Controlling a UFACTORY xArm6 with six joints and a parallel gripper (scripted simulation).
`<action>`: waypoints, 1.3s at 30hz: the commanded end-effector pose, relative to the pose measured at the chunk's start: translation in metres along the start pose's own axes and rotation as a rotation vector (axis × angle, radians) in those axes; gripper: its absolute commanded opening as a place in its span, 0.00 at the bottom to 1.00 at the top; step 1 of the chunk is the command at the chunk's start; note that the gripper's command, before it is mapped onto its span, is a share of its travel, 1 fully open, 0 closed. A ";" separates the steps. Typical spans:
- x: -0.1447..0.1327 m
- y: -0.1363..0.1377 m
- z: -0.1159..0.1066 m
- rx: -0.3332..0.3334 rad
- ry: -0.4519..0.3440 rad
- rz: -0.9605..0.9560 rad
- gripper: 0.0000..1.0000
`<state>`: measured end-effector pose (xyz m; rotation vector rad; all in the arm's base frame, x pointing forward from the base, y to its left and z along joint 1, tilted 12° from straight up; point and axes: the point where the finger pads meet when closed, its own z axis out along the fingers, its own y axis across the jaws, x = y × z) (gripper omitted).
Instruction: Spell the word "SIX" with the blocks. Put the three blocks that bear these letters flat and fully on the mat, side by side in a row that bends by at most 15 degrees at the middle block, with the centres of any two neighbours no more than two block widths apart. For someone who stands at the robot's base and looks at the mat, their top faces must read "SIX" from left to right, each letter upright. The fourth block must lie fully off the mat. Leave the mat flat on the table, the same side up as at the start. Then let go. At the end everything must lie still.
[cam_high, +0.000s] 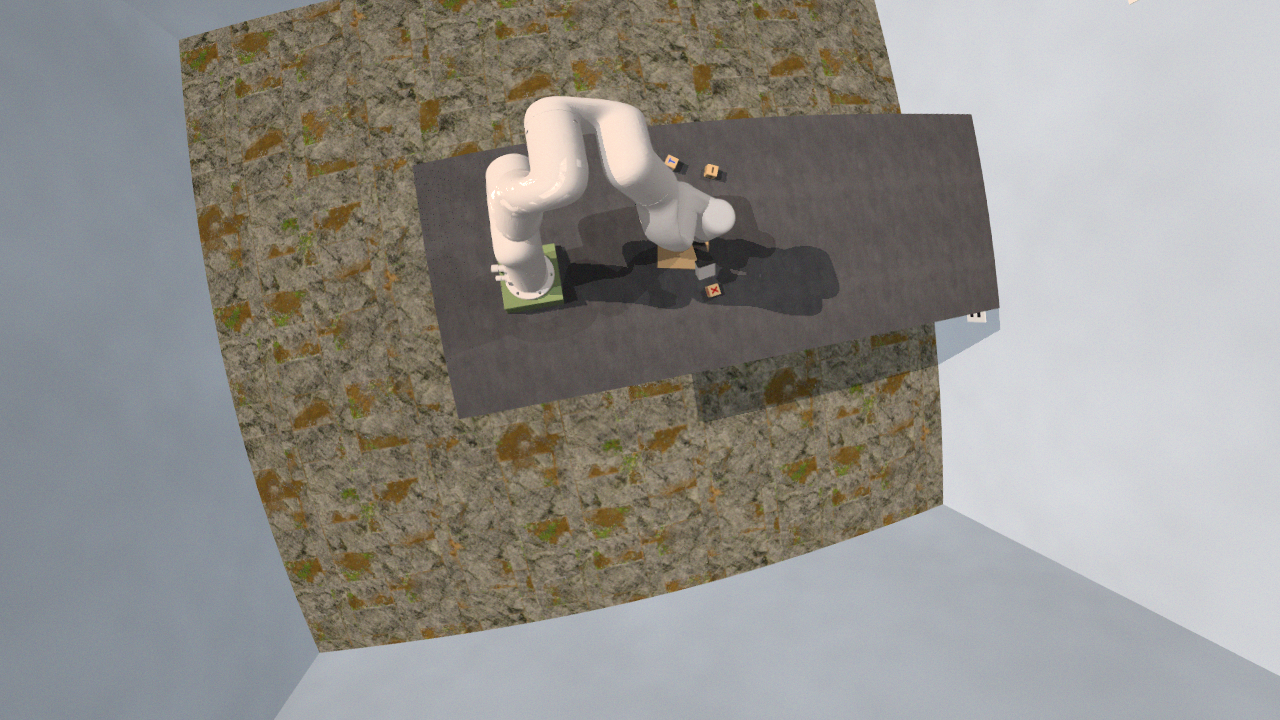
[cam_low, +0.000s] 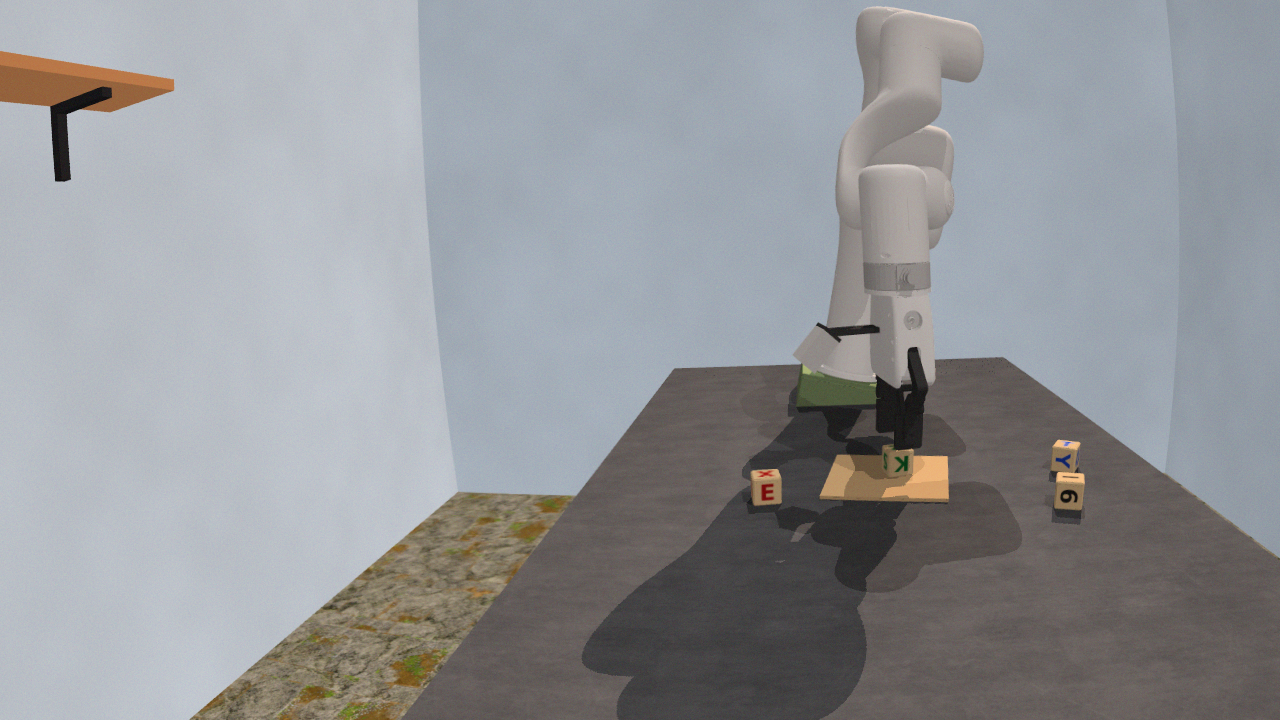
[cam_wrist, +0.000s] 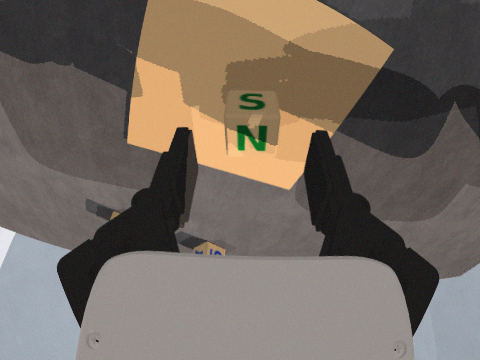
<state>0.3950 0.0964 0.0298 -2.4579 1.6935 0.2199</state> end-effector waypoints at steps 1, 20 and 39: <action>0.000 -0.001 -0.001 0.004 0.001 0.000 0.69; 0.000 -0.001 -0.001 0.004 0.001 0.000 0.69; 0.000 -0.001 0.010 0.004 0.001 0.000 0.69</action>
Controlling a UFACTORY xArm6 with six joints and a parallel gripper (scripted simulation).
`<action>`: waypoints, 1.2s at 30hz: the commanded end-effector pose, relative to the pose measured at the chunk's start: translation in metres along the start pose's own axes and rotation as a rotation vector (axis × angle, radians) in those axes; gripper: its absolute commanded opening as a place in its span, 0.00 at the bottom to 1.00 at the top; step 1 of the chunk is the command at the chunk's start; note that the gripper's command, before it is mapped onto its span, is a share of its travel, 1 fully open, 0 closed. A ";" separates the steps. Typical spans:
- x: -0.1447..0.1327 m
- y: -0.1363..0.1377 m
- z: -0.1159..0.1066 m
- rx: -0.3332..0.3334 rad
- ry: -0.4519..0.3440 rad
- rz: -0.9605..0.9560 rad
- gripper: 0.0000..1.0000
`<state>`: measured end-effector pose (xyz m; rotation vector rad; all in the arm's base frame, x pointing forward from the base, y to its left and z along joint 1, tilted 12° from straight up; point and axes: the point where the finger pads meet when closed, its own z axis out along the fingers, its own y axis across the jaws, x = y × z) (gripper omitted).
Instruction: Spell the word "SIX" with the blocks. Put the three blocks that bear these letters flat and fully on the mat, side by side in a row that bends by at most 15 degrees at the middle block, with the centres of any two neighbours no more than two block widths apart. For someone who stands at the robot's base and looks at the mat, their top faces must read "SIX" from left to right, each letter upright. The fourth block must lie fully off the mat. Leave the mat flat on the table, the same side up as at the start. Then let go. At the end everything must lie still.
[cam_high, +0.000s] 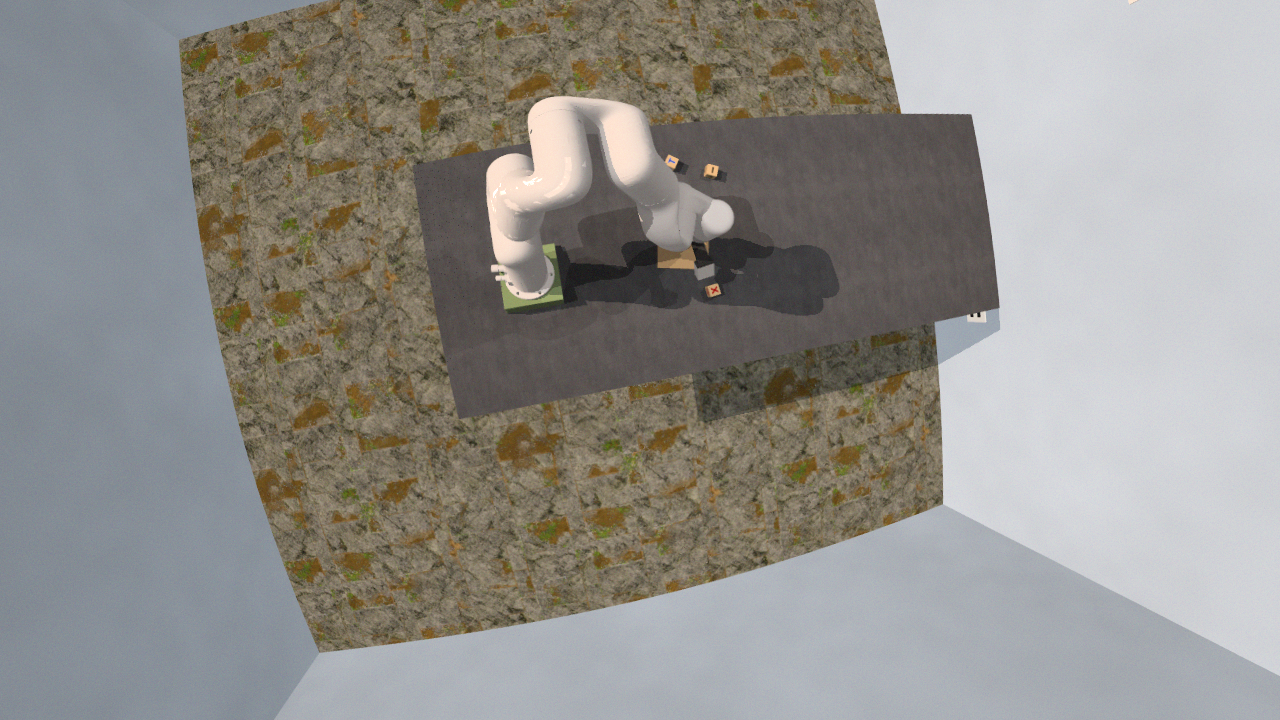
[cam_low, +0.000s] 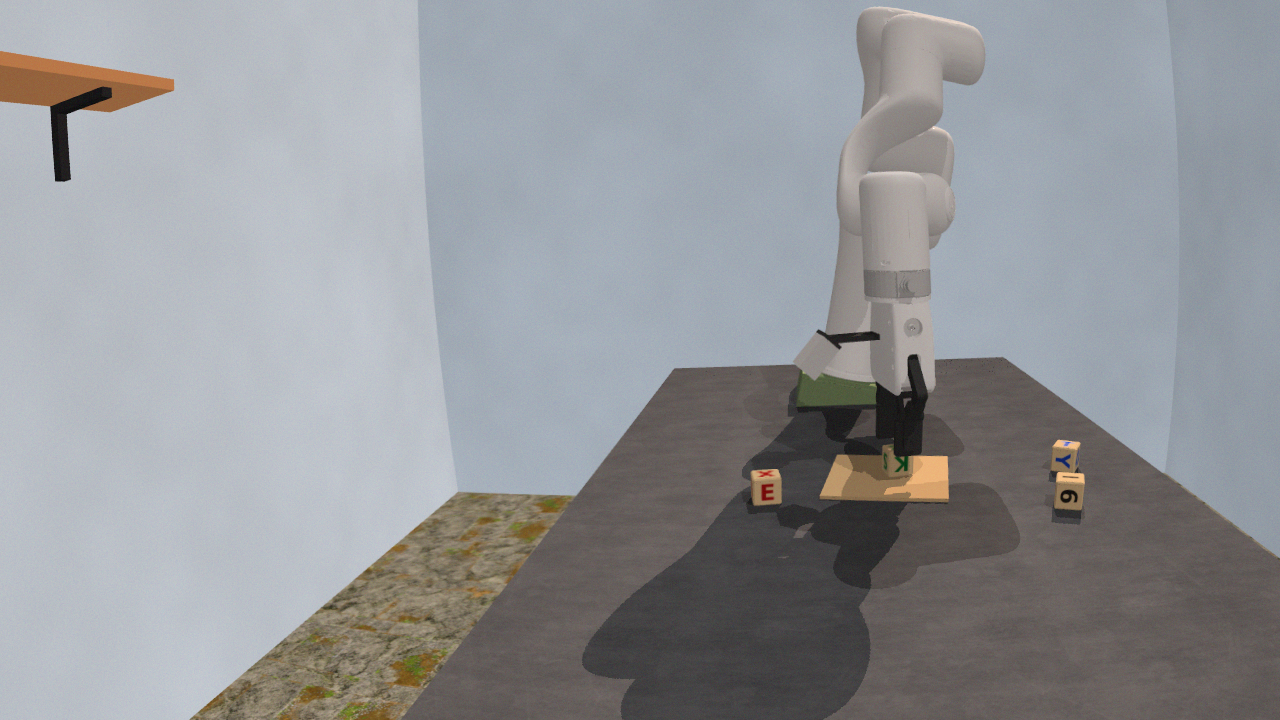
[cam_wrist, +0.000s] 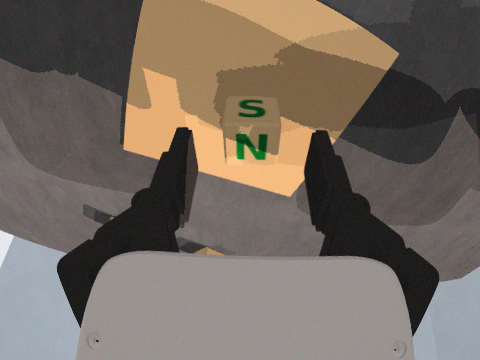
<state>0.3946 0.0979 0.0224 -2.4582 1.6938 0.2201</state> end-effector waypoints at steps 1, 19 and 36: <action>0.000 -0.002 0.004 0.004 0.001 0.000 0.69; 0.000 -0.002 0.025 0.004 0.001 0.000 0.69; 0.000 -0.002 0.025 0.004 0.001 0.000 0.69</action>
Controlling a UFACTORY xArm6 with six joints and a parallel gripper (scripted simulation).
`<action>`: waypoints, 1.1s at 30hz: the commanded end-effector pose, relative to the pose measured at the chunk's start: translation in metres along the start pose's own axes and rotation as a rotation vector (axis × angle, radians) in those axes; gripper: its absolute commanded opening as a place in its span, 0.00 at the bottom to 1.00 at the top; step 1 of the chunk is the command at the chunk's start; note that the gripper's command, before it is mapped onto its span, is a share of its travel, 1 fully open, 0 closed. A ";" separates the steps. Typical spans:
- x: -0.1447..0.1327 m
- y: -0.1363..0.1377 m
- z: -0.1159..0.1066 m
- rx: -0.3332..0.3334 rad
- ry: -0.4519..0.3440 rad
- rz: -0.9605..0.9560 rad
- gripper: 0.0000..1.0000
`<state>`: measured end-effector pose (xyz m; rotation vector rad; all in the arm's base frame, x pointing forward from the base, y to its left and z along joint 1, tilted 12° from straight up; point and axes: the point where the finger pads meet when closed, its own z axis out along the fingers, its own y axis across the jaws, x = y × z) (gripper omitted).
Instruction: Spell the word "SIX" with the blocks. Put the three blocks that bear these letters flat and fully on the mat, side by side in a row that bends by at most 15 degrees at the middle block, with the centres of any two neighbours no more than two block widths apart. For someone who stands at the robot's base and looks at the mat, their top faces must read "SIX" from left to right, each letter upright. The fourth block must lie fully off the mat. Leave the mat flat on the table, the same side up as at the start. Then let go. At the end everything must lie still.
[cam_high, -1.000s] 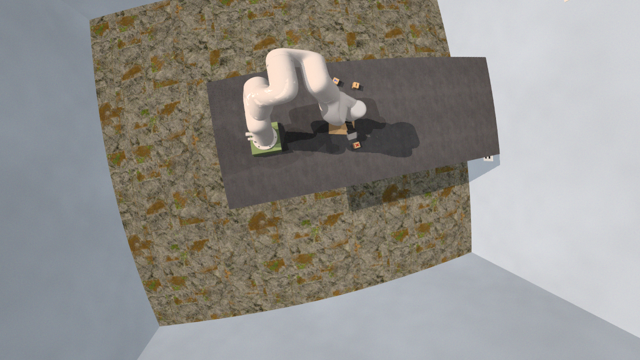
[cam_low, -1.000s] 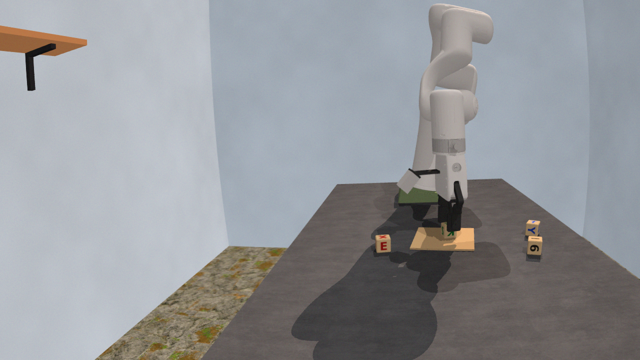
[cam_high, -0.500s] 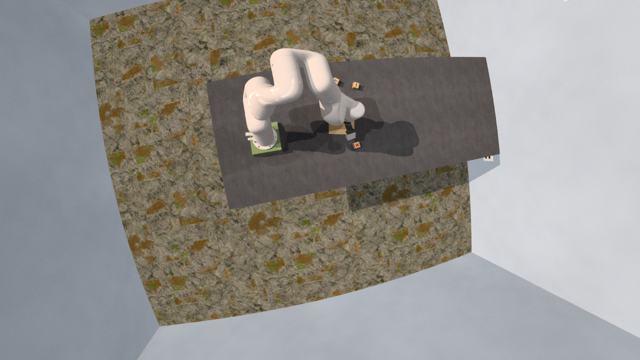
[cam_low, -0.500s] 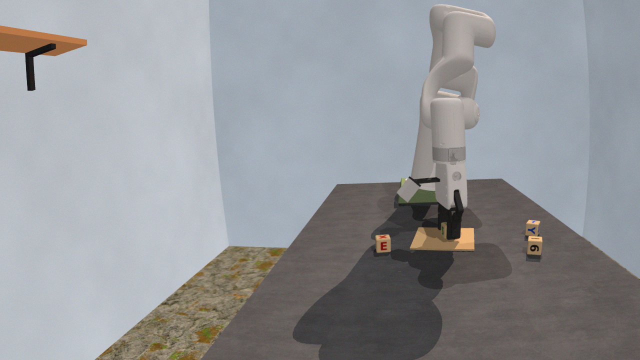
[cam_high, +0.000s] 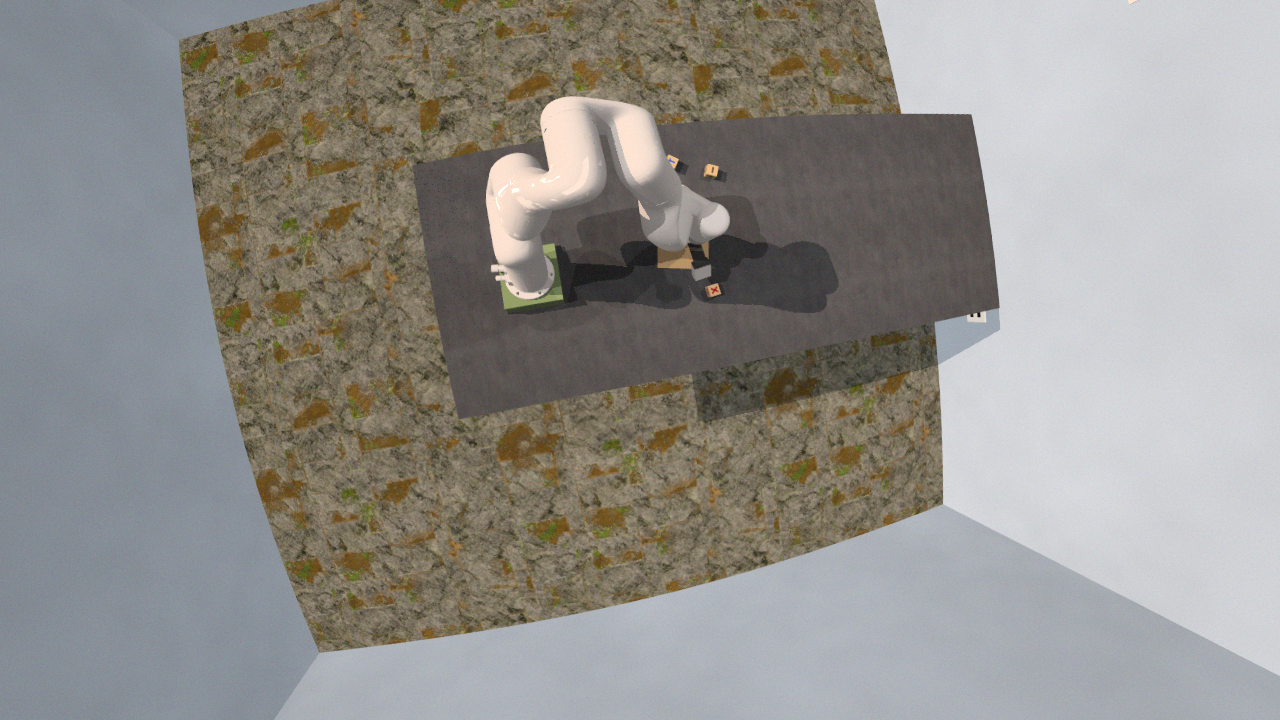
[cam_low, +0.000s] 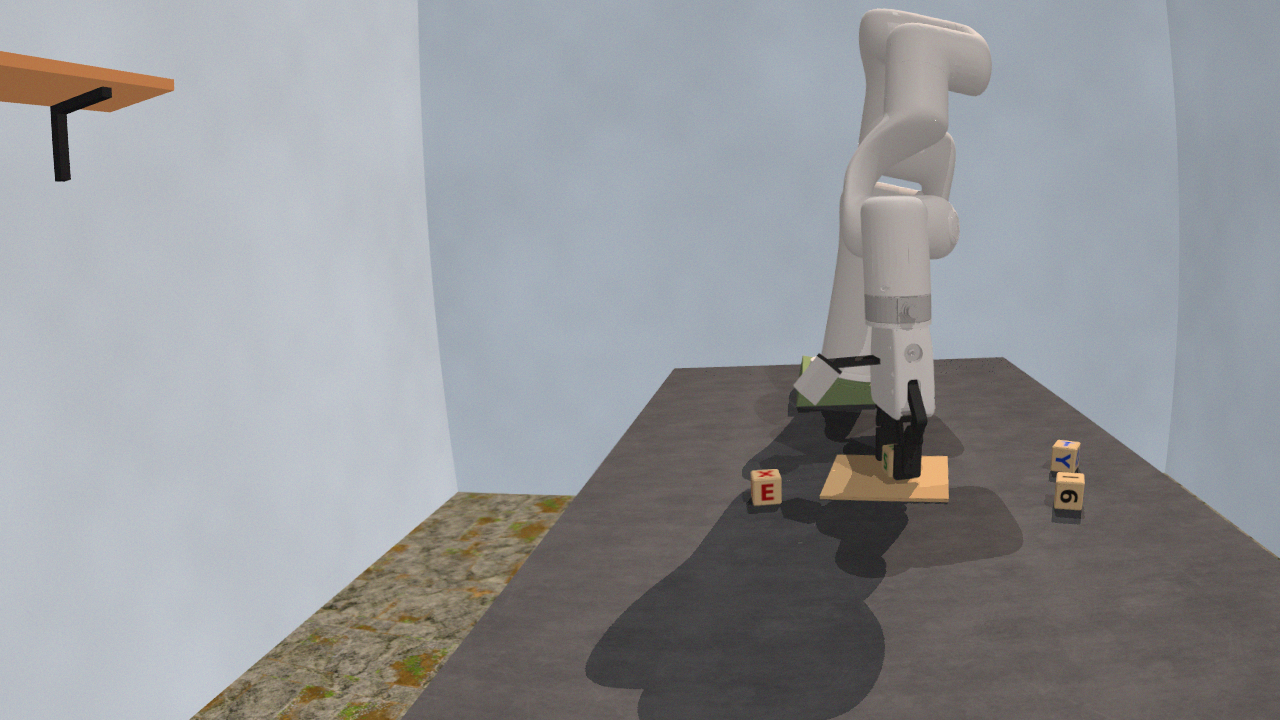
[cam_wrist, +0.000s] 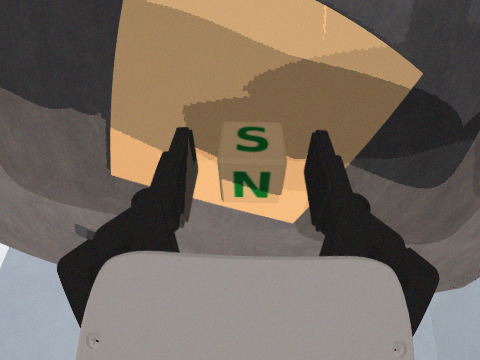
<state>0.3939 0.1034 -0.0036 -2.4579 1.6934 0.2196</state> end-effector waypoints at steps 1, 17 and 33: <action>0.000 -0.001 -0.001 0.004 0.001 0.000 0.69; 0.000 -0.001 -0.001 0.004 0.001 0.000 0.69; 0.000 -0.001 -0.001 0.004 0.001 0.000 0.47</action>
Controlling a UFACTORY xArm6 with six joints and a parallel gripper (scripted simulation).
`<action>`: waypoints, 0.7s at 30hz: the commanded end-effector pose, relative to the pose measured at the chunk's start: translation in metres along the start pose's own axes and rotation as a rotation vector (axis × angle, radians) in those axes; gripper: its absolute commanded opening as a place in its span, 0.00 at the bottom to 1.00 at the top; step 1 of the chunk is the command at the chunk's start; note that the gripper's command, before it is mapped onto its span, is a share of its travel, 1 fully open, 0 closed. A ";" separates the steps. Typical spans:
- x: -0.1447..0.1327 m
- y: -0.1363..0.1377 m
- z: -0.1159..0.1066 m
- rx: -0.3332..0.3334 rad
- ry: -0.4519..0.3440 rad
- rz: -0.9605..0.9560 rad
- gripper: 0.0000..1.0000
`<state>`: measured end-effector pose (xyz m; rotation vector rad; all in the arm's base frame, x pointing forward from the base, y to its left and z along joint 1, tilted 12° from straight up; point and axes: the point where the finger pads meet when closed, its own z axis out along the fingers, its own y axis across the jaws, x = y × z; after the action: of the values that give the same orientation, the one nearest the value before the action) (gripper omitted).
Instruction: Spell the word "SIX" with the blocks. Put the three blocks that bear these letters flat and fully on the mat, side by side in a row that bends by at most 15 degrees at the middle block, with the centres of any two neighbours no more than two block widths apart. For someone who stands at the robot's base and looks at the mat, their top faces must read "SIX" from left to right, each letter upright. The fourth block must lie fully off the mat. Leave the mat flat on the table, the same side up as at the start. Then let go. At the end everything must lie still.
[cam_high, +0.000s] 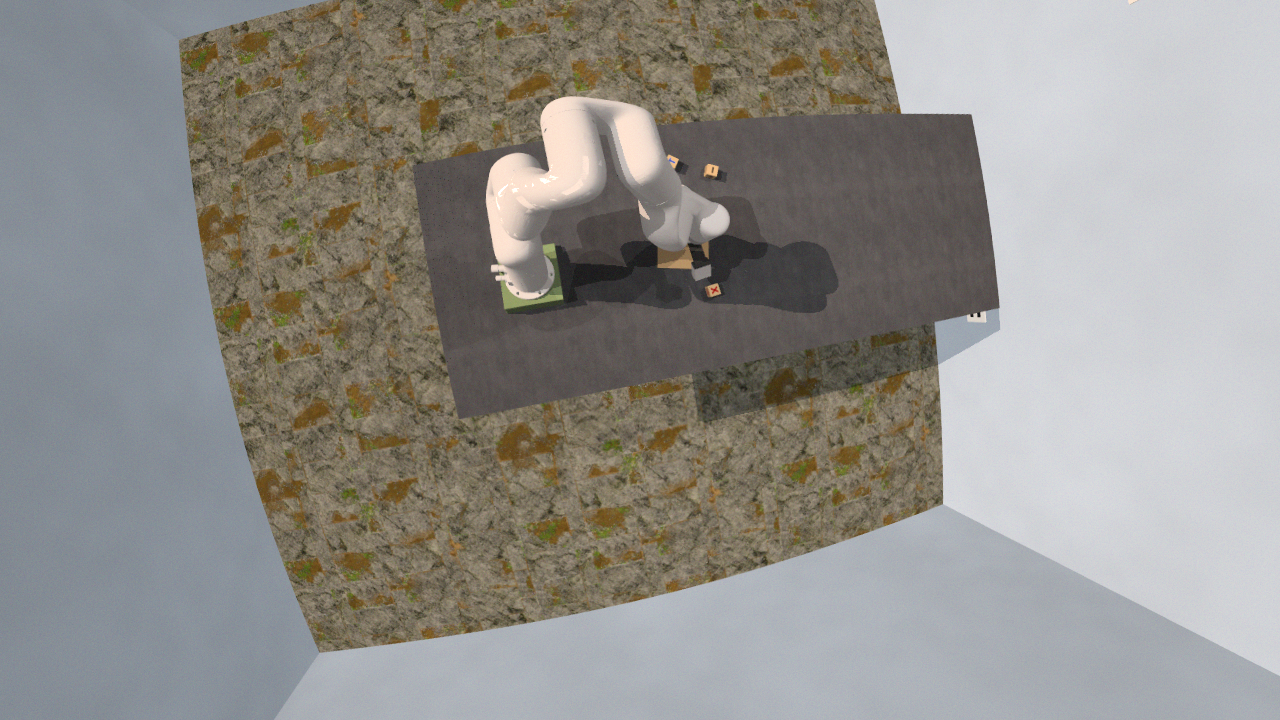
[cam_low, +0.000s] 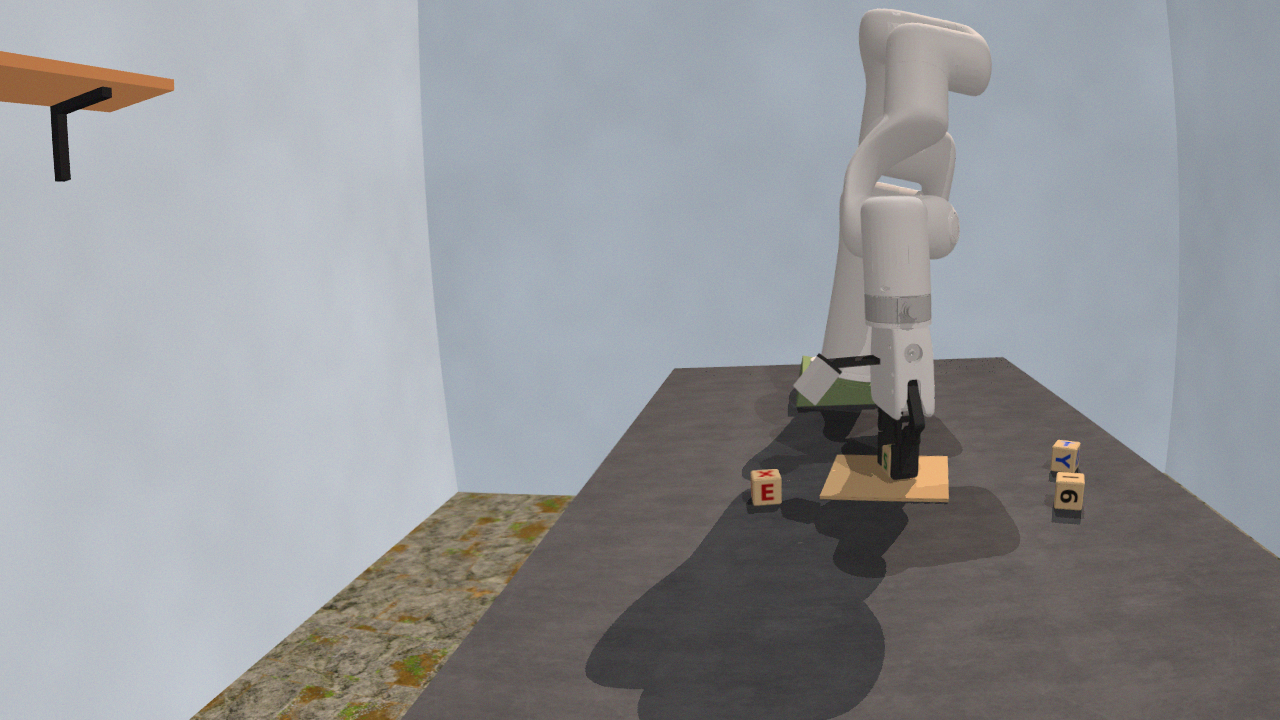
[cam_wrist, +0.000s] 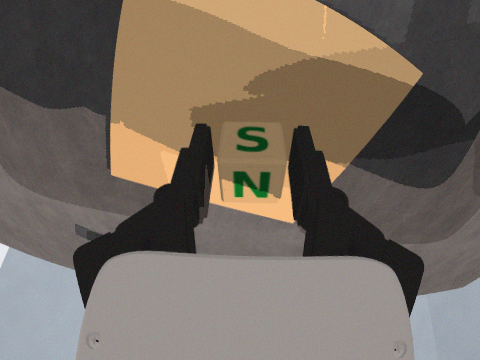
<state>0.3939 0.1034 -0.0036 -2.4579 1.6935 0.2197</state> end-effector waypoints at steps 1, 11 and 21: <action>0.000 -0.001 -0.001 0.004 0.001 0.000 0.47; 0.000 -0.001 -0.001 0.004 0.001 0.000 0.27; 0.000 -0.001 -0.001 0.004 0.001 0.000 0.27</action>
<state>0.3939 0.1034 -0.0036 -2.4579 1.6934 0.2196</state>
